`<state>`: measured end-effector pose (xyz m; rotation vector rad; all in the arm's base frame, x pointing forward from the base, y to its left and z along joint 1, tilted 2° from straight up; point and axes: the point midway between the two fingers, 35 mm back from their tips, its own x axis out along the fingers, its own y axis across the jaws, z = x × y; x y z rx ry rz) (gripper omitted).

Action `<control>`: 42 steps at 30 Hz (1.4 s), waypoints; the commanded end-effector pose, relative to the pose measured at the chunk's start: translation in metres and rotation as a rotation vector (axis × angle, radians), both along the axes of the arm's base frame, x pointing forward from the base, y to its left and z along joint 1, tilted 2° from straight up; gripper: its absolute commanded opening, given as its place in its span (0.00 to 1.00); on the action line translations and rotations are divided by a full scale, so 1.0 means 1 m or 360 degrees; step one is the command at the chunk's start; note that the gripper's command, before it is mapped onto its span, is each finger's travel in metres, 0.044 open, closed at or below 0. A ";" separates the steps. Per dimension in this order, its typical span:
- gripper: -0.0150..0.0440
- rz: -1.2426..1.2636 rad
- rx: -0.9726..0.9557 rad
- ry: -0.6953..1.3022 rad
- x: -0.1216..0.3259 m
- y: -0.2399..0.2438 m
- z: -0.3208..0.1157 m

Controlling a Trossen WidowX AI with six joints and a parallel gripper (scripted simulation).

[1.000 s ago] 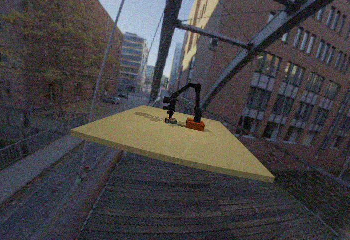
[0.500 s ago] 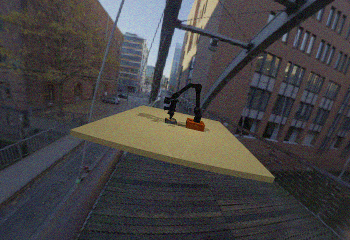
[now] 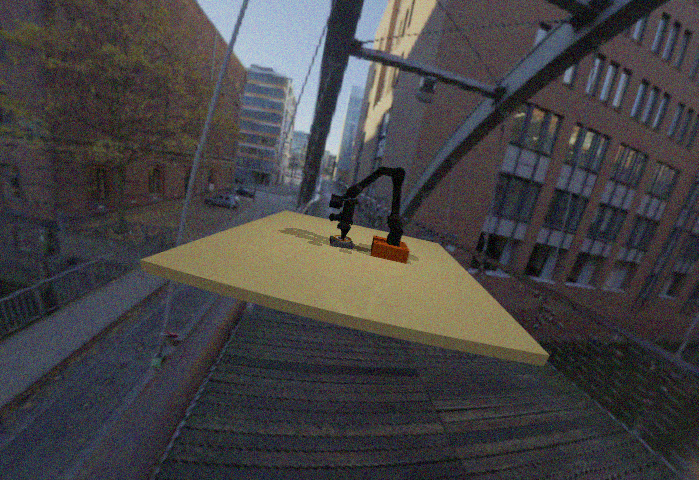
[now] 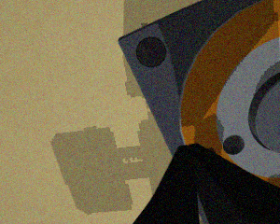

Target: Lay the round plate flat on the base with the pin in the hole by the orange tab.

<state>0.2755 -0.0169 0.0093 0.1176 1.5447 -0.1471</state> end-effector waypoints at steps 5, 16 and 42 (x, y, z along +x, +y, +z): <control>0.25 -0.0007 -0.0004 0.0020 -0.012 -0.002 -0.002; 0.25 -0.0007 -0.0005 0.0021 -0.024 -0.007 -0.002; 0.25 -0.0007 -0.0007 0.0024 -0.045 -0.025 0.003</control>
